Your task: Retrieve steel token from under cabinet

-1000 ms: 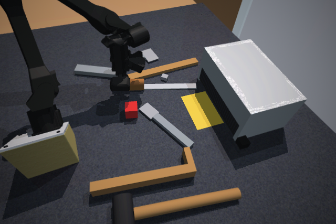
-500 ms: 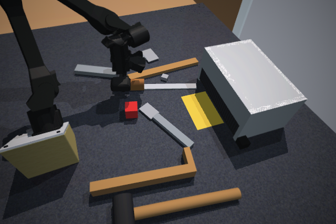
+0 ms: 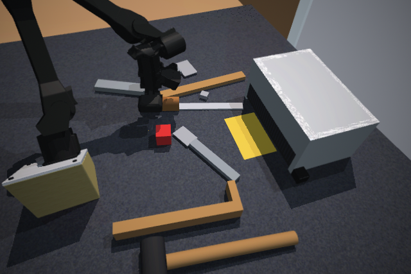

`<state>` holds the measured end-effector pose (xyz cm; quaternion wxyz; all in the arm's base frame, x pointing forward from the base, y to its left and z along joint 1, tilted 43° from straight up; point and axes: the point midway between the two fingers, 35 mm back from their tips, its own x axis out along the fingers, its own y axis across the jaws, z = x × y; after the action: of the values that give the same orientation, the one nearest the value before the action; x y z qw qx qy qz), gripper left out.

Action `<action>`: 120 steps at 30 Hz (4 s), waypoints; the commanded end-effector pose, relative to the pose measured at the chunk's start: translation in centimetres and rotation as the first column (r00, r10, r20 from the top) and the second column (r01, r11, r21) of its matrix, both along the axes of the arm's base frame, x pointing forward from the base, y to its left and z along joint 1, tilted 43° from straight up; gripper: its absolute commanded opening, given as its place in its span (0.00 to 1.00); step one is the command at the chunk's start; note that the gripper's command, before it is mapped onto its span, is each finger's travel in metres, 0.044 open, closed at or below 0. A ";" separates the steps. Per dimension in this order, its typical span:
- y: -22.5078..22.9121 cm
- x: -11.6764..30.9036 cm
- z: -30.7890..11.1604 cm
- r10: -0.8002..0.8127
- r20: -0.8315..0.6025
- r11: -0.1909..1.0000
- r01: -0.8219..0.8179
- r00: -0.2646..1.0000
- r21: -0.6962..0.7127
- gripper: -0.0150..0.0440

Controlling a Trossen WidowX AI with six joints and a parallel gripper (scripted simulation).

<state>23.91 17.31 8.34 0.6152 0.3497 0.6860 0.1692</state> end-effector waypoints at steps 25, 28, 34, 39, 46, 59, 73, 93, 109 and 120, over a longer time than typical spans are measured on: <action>-0.3 1.9 -0.3 0.010 0.007 1.000 -0.010 1.000 0.000 0.25; -0.4 2.3 -0.4 0.011 0.007 1.000 -0.011 1.000 0.000 0.25; -0.5 3.0 -0.5 0.012 0.008 1.000 -0.012 1.000 0.000 0.25; -0.6 3.6 -0.6 0.012 0.009 1.000 -0.012 1.000 0.000 0.25; -0.8 4.4 -0.7 0.013 0.010 1.000 -0.013 1.000 0.000 0.25; -1.1 6.0 -1.0 0.014 0.011 1.000 -0.014 1.000 0.000 0.25; -1.4 7.7 -1.2 0.014 0.012 1.000 -0.014 1.000 0.000 0.25; -1.8 10.0 -1.6 0.014 0.014 1.000 -0.014 1.000 -0.001 0.25; -2.1 11.7 -1.8 0.014 0.015 1.000 -0.014 1.000 -0.001 0.25; -2.3 12.8 -2.0 0.014 0.016 1.000 -0.014 1.000 -0.001 0.25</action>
<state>36.20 15.15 6.41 0.6200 0.3422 0.6841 0.1747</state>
